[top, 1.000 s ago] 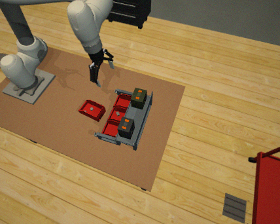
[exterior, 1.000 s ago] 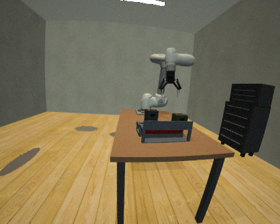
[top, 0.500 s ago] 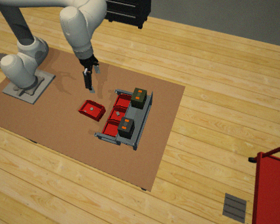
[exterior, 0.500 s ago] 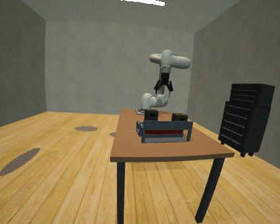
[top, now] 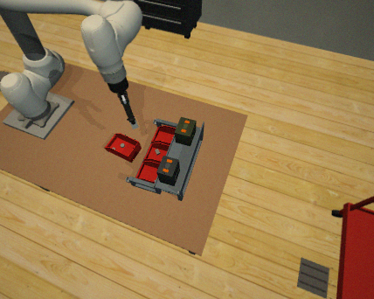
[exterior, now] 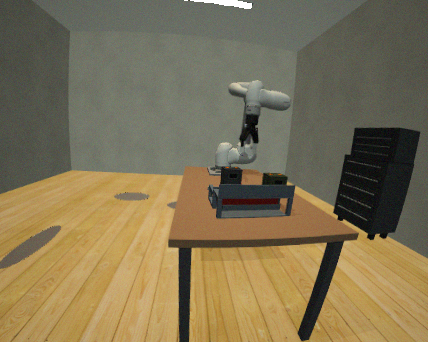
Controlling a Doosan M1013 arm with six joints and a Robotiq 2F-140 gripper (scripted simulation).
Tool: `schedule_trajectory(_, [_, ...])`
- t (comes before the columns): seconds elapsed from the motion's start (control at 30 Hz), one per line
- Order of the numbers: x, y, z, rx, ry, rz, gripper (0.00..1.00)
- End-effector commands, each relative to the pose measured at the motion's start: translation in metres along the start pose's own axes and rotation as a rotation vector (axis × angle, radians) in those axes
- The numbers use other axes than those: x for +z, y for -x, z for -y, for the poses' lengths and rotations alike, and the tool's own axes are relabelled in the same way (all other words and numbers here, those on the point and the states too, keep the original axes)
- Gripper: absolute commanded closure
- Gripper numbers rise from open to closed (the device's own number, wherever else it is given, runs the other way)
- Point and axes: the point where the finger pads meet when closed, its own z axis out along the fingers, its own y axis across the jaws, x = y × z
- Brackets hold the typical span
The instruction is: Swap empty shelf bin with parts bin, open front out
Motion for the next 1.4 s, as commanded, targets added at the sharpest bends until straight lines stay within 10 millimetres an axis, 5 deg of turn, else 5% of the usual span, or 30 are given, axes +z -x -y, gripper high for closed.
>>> schedule_trajectory(0.0, [0.007, -0.002, -0.002, -0.103, 0.014, -0.009, 0.0])
schedule_trajectory(1.37, [0.06, -0.033, -0.031, -1.424, 0.245, 0.049, 0.0])
